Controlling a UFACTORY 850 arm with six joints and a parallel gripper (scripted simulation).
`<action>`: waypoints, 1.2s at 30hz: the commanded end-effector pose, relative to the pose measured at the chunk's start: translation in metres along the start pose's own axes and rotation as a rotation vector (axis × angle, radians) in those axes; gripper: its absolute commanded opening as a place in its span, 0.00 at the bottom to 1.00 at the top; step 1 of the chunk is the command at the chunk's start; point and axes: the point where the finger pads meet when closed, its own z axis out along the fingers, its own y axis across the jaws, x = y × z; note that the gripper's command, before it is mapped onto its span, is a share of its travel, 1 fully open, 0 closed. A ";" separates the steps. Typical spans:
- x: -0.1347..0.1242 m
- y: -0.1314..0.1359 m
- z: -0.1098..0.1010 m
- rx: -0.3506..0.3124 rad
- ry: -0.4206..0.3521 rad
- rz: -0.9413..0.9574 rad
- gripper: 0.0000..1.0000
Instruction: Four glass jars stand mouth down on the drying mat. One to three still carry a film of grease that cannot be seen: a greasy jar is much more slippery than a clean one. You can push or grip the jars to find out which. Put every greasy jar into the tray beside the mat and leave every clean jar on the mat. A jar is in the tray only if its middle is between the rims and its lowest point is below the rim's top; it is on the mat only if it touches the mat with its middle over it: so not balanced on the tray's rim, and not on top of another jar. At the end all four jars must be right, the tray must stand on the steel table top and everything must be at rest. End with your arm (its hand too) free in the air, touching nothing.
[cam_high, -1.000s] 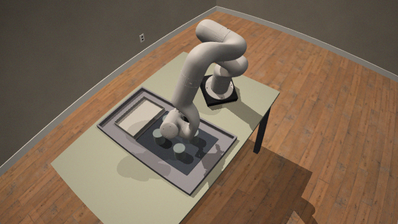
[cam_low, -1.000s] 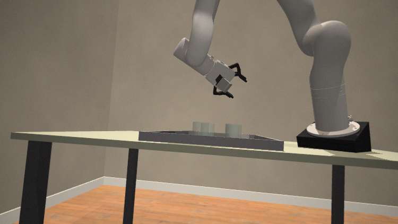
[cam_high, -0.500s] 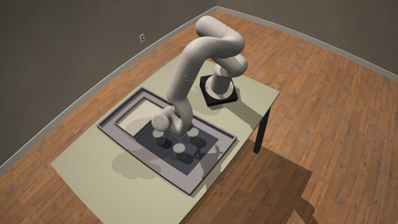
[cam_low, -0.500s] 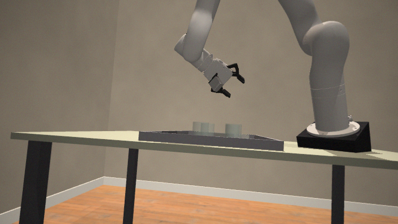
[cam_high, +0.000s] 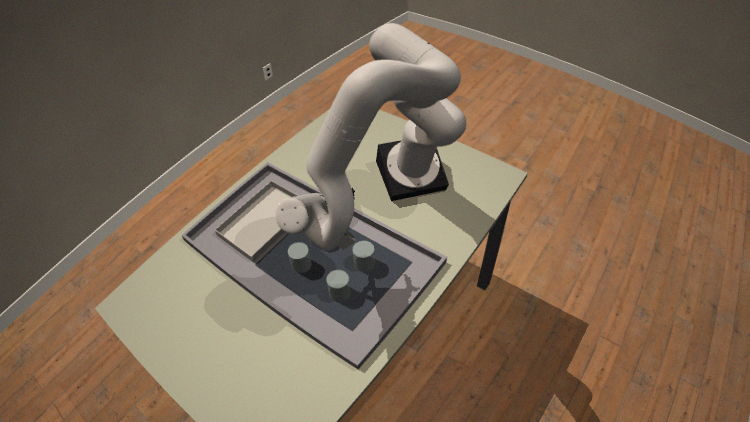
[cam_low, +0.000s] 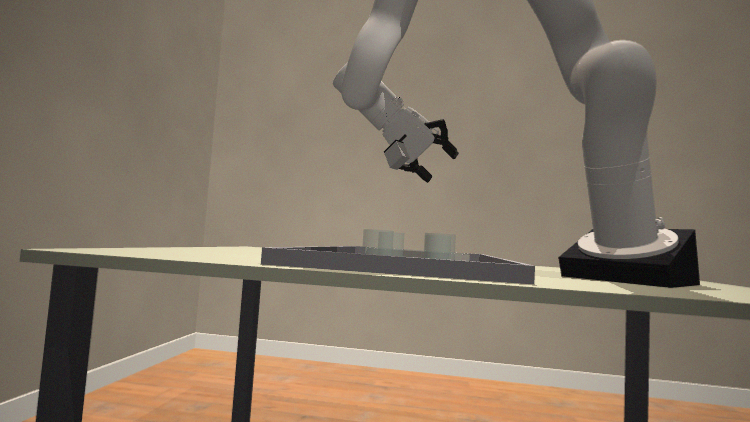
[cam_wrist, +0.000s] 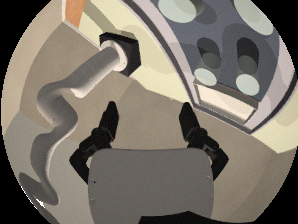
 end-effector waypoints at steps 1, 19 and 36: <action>0.000 0.005 -0.005 -0.024 0.098 0.109 1.00; 0.001 0.014 -0.014 -0.069 0.292 0.324 1.00; 0.003 0.023 -0.022 -0.113 0.485 0.540 1.00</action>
